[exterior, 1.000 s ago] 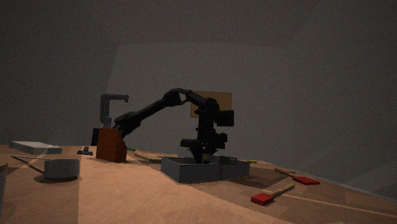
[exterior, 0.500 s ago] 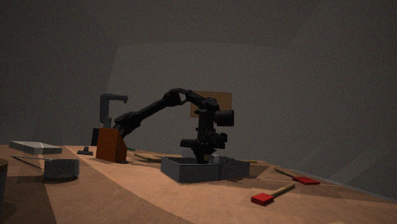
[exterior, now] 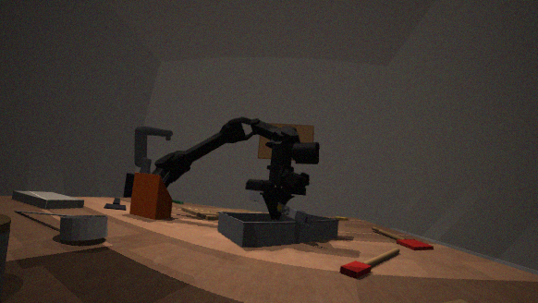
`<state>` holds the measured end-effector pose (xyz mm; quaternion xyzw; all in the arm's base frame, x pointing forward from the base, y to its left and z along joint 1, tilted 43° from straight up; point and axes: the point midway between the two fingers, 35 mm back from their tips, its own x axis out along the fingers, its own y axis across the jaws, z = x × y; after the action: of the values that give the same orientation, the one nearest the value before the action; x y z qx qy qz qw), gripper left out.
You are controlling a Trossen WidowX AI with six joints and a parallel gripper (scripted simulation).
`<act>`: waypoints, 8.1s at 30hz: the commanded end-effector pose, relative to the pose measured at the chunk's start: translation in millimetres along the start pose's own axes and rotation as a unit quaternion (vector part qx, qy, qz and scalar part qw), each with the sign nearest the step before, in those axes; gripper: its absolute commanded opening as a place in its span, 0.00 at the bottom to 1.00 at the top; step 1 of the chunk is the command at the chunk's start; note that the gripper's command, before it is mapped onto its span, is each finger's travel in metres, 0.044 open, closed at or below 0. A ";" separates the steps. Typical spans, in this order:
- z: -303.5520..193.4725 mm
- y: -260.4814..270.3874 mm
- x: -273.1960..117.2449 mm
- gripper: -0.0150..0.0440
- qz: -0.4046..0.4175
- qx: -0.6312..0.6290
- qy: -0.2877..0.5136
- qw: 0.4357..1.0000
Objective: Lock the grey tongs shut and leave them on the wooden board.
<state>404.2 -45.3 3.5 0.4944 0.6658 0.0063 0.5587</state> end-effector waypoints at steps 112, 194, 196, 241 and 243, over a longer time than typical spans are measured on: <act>-257.3 142.9 -101.7 0.00 0.003 -0.361 -0.017 0.932; -388.3 129.1 -106.1 0.00 -0.025 -0.898 -0.043 -0.436; -391.1 128.1 -106.5 0.00 -0.026 -0.880 -0.044 -0.472; -399.4 124.1 -85.4 0.00 -0.220 -0.696 -0.069 -0.680; -400.2 124.7 -84.9 0.00 -0.237 -0.690 -0.078 -0.680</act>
<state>175.7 178.1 285.3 0.8645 0.3909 -0.3159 -0.0084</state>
